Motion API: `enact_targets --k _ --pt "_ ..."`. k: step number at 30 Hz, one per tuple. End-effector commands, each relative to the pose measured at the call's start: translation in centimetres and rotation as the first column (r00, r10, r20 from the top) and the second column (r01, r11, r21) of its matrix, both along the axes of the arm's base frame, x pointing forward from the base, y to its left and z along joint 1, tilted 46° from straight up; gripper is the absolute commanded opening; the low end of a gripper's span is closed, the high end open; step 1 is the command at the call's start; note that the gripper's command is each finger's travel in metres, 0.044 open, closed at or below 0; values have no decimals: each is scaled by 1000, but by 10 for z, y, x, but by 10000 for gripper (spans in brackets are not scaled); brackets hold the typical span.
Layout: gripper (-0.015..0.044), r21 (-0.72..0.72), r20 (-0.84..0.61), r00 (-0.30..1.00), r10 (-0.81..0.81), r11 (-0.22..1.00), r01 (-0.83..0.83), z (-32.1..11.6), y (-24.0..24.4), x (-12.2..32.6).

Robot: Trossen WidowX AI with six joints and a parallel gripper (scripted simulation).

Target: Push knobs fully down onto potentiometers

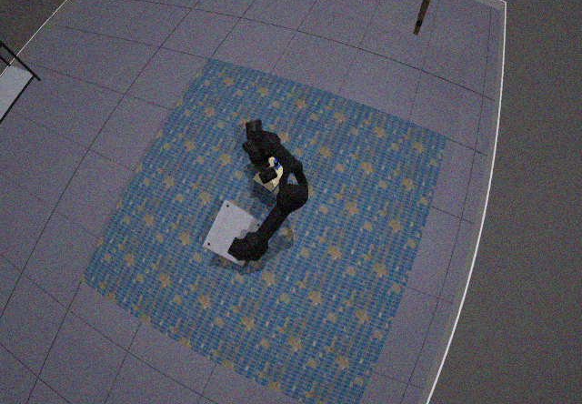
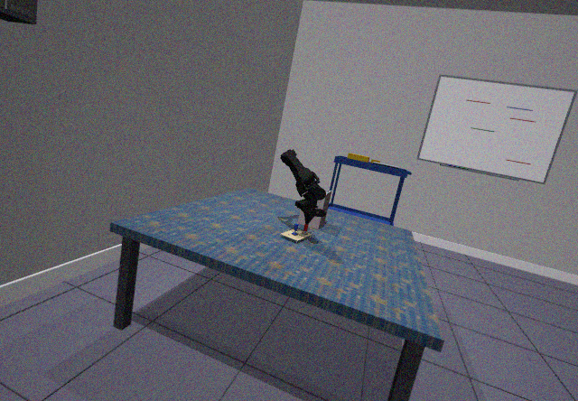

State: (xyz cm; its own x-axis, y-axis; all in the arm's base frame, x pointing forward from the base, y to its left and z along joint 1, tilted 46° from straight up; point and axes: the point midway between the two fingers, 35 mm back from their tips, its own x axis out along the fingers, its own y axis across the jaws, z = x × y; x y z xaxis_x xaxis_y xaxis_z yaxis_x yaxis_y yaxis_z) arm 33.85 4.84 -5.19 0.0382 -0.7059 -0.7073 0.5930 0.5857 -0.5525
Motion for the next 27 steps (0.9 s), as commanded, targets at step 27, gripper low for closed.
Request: enact_targets --k 27 --pt "0 -4 4 1000 -4 1000 4 -5 -7 2"
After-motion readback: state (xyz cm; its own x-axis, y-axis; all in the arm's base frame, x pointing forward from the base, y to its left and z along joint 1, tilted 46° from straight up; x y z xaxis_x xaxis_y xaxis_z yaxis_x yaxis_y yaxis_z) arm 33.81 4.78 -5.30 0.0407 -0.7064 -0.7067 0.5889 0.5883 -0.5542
